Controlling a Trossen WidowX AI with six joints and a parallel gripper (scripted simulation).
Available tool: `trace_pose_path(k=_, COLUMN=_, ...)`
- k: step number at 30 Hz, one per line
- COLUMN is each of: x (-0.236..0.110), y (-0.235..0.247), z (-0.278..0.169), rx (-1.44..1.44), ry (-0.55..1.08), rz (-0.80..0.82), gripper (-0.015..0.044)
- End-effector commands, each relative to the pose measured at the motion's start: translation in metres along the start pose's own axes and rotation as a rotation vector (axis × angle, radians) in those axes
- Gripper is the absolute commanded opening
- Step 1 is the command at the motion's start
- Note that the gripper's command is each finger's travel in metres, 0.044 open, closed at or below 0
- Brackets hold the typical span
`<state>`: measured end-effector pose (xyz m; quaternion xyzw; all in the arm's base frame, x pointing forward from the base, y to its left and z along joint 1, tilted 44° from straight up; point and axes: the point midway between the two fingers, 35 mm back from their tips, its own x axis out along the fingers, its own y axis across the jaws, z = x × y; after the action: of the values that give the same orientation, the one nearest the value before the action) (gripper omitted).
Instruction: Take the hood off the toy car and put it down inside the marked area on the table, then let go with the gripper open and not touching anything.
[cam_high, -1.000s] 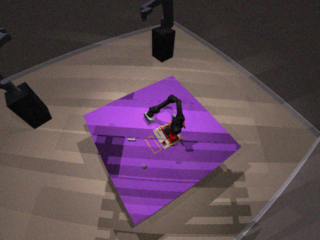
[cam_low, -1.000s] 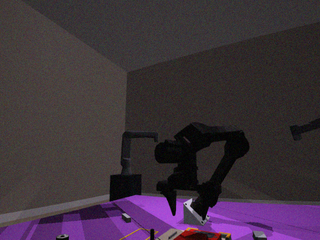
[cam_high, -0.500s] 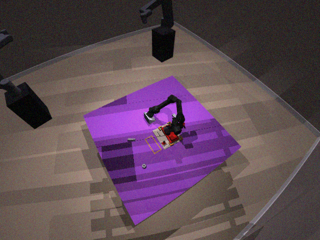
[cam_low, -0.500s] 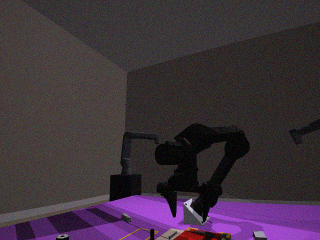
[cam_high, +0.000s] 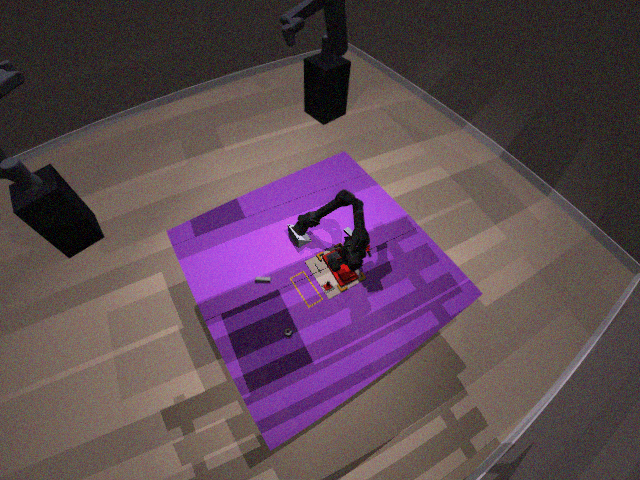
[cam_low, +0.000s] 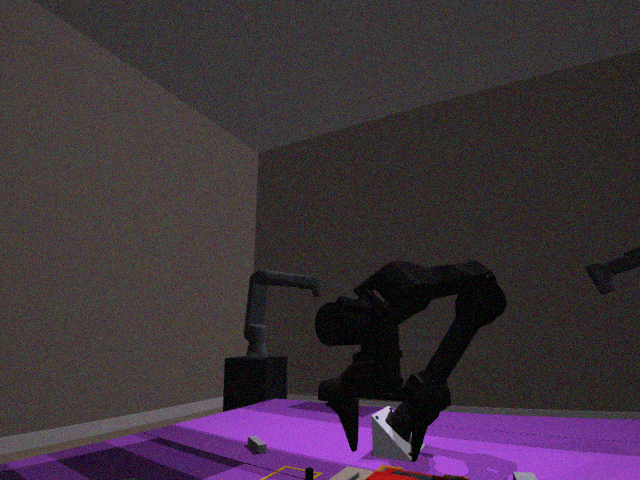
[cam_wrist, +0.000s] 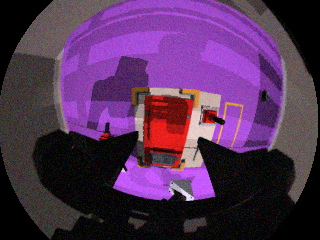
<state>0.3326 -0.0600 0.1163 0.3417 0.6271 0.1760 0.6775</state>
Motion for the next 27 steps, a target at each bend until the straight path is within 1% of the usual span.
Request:
trace_pose_path(k=1, x=0.003, y=0.0, z=-0.001, rx=0.007, ry=0.001, rz=0.006, gripper=0.044)
trace_pose_path(k=27, x=0.019, y=0.001, z=0.0, rx=0.007, ry=0.0, rz=0.007, gripper=0.044)
